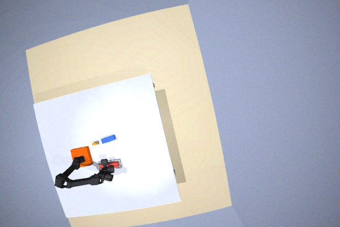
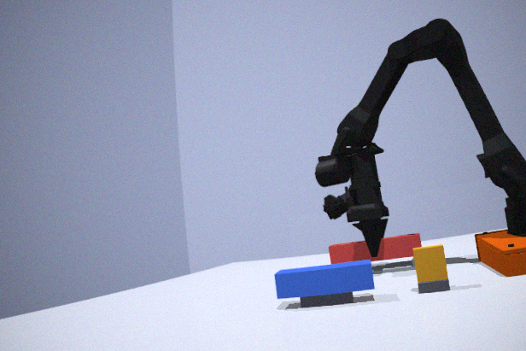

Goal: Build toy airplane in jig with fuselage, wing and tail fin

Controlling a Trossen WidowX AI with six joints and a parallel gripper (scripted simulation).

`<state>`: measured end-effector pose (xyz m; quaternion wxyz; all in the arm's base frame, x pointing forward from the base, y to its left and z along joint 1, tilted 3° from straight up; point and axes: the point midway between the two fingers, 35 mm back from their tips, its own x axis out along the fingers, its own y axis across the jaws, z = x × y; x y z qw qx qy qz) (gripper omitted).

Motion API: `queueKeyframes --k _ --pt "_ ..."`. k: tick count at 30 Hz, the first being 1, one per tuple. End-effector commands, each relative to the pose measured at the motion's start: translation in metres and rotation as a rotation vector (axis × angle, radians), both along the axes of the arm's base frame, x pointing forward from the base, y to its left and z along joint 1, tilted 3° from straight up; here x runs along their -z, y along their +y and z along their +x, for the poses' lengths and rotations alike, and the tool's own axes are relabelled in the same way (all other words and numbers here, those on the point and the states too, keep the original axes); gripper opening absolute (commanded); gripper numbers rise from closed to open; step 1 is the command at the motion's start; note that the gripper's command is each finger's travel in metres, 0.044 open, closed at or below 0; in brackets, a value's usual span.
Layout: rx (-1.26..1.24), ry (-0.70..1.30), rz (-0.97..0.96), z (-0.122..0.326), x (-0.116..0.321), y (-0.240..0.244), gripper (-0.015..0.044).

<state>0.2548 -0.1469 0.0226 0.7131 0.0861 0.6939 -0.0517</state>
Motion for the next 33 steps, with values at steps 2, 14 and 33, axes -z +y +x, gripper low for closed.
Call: queueKeyframes --k 2,14,33 --pt "0.0 -0.001 -0.001 0.0 0.0 0.0 0.0293" --pt "0.0 -0.001 -0.001 0.0 0.0 0.0 0.044" --pt "-0.12 -0.001 -0.005 0.004 -0.103 -0.007 0.044"
